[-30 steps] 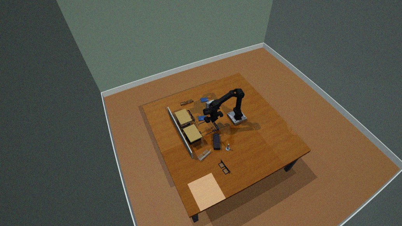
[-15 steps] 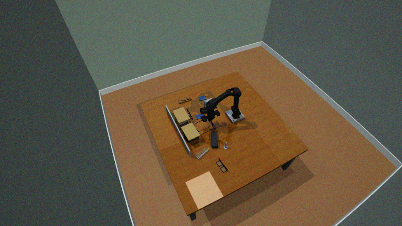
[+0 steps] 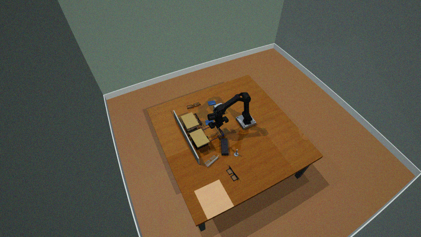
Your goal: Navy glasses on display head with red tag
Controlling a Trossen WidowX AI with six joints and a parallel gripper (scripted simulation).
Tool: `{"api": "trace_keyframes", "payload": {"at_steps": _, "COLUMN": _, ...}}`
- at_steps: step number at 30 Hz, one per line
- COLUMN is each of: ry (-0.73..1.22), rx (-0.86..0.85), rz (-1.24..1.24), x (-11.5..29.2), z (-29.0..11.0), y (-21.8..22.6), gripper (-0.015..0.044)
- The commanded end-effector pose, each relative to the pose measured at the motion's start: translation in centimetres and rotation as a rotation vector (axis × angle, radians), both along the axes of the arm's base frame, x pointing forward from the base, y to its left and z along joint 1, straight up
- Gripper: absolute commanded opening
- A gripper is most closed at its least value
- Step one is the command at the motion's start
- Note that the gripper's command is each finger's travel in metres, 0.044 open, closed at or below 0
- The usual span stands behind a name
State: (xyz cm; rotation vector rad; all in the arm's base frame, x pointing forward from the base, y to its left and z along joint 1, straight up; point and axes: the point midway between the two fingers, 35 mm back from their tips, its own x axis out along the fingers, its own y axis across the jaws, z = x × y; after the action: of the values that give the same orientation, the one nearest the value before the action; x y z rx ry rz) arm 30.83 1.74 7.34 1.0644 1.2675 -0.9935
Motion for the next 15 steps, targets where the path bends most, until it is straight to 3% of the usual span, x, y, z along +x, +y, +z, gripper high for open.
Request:
{"api": "trace_keyframes", "payload": {"at_steps": 1, "ry": 0.003, "rx": -0.002, "rz": -0.001, "x": 0.6, "z": 0.0, "y": 0.2, "gripper": 0.0}}
{"api": "trace_keyframes", "payload": {"at_steps": 15, "ry": 0.003, "rx": -0.002, "rz": -0.001, "x": 2.6, "z": 0.1, "y": 0.6, "gripper": 0.0}}
